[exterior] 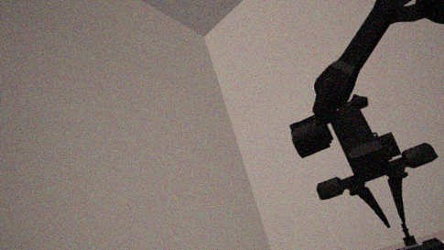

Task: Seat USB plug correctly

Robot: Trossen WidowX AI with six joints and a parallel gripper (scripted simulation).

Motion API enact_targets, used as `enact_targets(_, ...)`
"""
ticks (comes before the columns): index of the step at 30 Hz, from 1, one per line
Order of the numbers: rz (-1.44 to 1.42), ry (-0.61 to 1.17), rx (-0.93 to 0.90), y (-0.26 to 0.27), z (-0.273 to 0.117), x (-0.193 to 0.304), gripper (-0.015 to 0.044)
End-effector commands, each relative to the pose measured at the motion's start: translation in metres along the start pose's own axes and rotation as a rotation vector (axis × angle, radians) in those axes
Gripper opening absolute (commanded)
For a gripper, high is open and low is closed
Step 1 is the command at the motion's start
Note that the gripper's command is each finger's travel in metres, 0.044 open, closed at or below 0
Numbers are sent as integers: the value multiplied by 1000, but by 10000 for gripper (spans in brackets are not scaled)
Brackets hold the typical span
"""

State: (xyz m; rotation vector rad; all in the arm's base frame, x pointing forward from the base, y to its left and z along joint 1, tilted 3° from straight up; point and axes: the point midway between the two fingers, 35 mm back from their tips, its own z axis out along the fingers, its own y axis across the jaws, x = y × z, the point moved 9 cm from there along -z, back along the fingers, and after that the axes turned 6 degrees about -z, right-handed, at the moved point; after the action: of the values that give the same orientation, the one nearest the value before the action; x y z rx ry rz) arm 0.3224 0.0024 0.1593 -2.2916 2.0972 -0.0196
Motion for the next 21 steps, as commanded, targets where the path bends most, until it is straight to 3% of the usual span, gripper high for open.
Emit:
enact_targets(1,0,0,0,0,-4,0,95)
enact_targets(21,0,0,0,-1,-24,1,95)
